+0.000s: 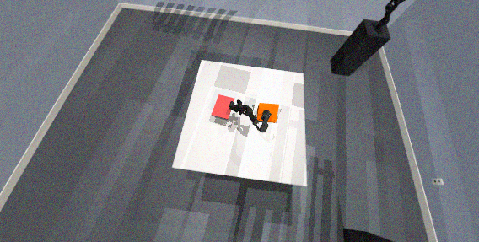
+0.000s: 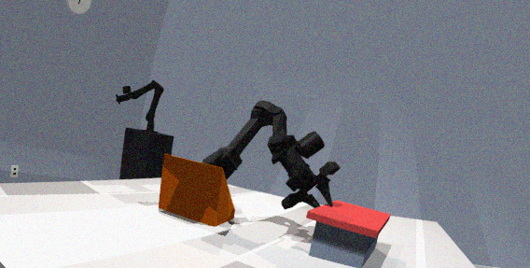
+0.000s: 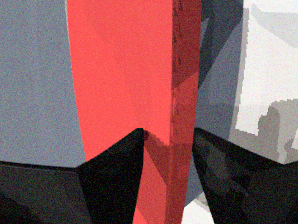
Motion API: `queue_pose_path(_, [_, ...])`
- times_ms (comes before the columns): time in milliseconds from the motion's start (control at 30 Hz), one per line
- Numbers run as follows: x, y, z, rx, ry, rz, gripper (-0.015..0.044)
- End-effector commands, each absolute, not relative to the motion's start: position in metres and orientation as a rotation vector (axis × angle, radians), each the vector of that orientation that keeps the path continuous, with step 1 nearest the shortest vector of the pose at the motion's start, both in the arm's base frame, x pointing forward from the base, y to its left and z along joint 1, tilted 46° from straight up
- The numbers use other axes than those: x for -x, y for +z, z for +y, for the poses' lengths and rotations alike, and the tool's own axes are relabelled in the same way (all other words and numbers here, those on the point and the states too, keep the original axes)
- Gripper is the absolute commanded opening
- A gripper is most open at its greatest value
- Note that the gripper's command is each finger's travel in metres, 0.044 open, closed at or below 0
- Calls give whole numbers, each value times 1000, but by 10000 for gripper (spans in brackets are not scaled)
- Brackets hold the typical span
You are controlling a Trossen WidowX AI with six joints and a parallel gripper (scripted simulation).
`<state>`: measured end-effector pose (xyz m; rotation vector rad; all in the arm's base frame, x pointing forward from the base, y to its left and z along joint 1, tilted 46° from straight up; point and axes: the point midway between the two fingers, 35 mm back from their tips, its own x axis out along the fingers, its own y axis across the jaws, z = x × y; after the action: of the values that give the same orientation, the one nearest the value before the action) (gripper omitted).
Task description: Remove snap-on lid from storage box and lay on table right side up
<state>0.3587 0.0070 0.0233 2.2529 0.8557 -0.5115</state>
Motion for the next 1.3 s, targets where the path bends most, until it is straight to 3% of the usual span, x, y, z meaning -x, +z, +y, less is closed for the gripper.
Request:
queue_pose_path(0, [-359,27,3,-2255,-506,843,0])
queue_pose_path(1267, [-361,26,3,-2255,-510,850,0])
